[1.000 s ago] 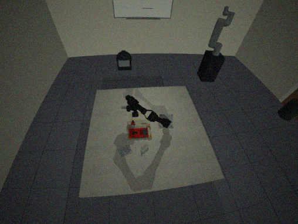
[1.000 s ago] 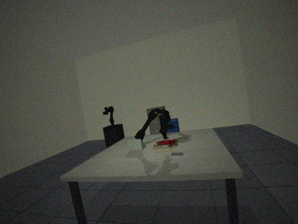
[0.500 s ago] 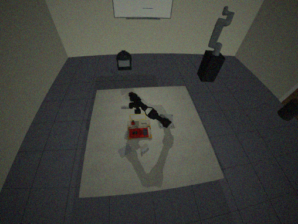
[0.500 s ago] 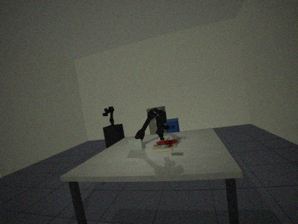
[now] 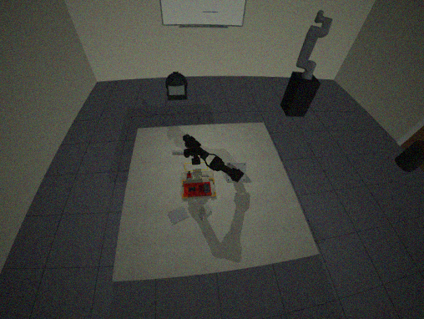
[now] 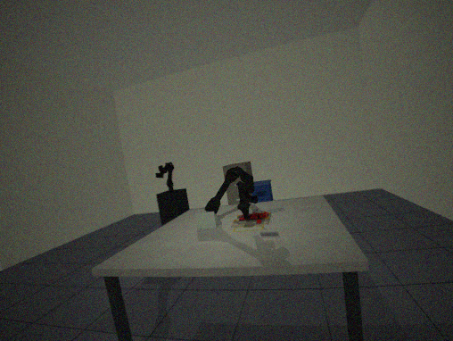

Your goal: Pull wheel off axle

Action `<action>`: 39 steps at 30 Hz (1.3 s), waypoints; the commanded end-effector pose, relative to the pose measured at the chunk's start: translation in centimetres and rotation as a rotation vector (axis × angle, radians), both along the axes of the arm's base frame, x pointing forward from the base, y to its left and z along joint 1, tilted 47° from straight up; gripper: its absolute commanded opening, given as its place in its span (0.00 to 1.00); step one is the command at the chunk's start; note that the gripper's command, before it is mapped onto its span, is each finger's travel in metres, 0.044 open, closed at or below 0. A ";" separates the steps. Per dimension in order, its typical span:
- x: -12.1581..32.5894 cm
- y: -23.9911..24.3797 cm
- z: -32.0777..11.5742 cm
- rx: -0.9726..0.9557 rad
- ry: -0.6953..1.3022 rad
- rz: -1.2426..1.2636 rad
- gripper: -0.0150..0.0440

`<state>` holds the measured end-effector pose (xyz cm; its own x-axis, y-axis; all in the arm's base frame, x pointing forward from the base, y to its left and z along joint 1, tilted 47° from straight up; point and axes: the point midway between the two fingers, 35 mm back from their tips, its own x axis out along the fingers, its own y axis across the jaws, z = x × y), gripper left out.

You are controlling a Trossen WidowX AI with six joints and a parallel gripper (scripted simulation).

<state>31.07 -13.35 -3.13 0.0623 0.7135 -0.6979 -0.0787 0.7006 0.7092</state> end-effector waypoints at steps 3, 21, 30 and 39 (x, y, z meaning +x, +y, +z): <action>0.2 2.6 -2.5 0.011 0.007 -0.004 0.25; 0.2 5.0 -4.5 0.007 0.003 0.006 0.43; 0.2 4.3 -3.9 0.007 0.004 0.004 0.76; -0.2 0.7 -0.4 0.012 0.007 -0.003 0.76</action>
<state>30.97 -11.55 -4.87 0.0575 0.7277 -0.6835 -0.0627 0.6859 0.7250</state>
